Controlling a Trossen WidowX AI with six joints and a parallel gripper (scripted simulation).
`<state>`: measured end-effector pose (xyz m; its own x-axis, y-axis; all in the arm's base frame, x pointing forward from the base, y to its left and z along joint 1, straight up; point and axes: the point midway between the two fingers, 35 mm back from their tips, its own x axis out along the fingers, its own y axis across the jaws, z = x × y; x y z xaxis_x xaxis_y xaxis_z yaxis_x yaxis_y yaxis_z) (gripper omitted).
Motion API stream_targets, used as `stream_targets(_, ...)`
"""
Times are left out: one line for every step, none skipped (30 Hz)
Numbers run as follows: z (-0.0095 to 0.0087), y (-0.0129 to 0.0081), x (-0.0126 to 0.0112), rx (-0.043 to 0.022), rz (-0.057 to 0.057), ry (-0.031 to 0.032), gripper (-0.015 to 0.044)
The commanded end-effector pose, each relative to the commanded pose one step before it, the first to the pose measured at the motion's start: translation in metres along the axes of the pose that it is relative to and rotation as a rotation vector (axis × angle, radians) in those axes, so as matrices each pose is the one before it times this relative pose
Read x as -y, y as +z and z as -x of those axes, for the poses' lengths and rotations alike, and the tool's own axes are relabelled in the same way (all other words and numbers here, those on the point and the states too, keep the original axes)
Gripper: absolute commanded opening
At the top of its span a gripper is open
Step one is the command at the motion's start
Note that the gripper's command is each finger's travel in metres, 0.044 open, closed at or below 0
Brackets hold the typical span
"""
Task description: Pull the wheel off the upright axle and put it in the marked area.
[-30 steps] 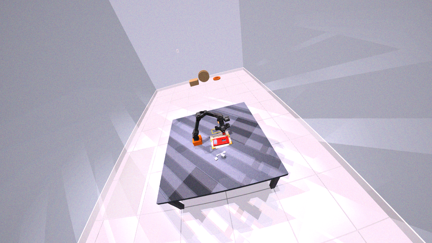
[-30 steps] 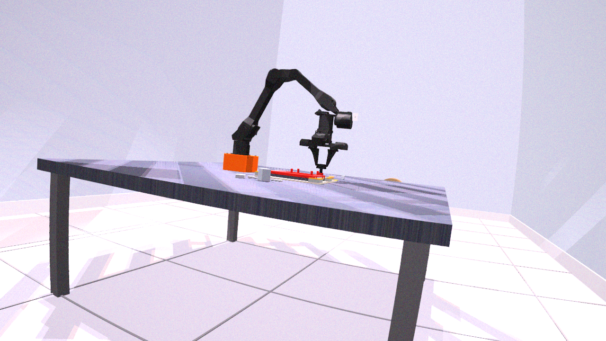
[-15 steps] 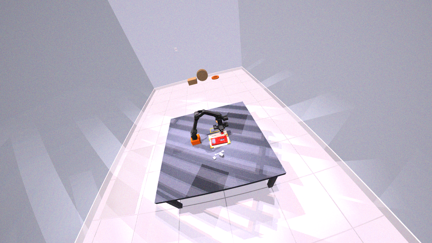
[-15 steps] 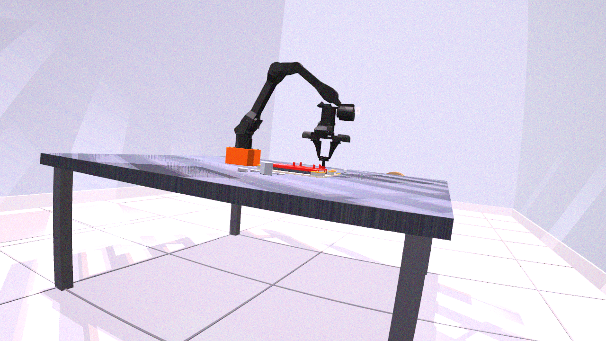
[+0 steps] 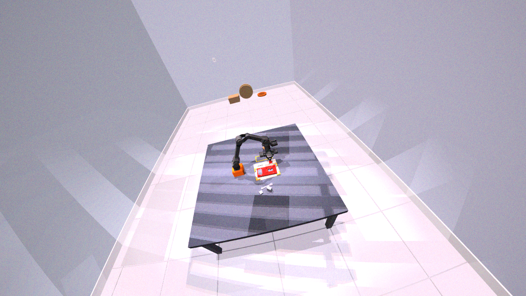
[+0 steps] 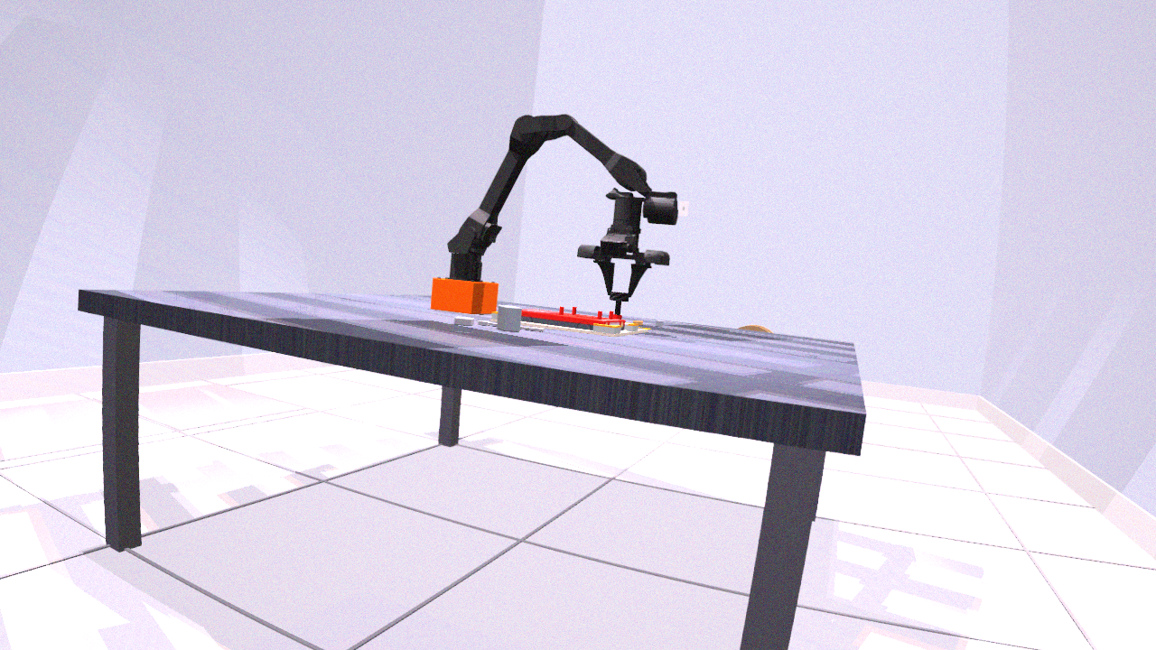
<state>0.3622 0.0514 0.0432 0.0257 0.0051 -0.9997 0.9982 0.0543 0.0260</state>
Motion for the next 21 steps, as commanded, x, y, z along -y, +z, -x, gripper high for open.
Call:
stream_targets(0.00193,-0.00012,-0.00001,0.0008,-0.0035,0.00058,0.0)
stream_targets(0.00033,0.0,0.00001,0.00003,0.0,0.00007,0.0)
stream_targets(0.00033,0.0,0.00001,0.00003,0.0,0.00007,0.0)
stream_targets(0.00033,0.0,0.00001,0.00003,0.0,0.00007,0.0)
stream_targets(0.00033,0.0,0.00001,0.00003,0.0,0.00007,0.0)
stream_targets(0.00033,0.0,0.00001,0.00003,0.0,0.00007,0.0)
stream_targets(0.00033,0.0,0.00001,0.00003,0.0,0.00007,0.0)
stream_targets(0.00033,0.0,0.00001,0.00003,0.0,0.00007,0.0)
stream_targets(0.00033,0.0,0.00001,0.00003,0.0,0.00007,0.0)
stream_targets(0.00033,0.0,0.00001,0.00003,0.0,0.00007,0.0)
stream_targets(0.00033,0.0,0.00001,0.00003,0.0,0.00007,0.0)
stream_targets(0.00033,0.0,0.00001,0.00003,0.0,0.00007,0.0)
stream_targets(0.00033,0.0,0.00001,0.00003,0.0,0.00007,0.0)
stream_targets(0.00033,0.0,0.00001,0.00003,0.0,0.00007,0.0)
stream_targets(0.00071,0.0,-0.00004,0.0,0.0,0.00001,0.0)
stream_targets(0.00146,-0.00001,-0.00009,0.00001,0.0,0.00003,0.0)
stream_targets(0.002,-0.00001,-0.0001,0.00001,0.0,0.00004,0.0)
stream_targets(0.00259,-0.00001,-0.00009,0.00001,0.0,0.00005,0.0)
stream_targets(0.0032,0.0,-0.00003,0.00001,0.0,0.00005,0.0)
stream_targets(0.00383,0.00001,0.00007,0.00002,0.0,0.00005,0.0)
stream_targets(0.00442,0.00002,0.0002,0.00002,0.0,0.00005,0.0)
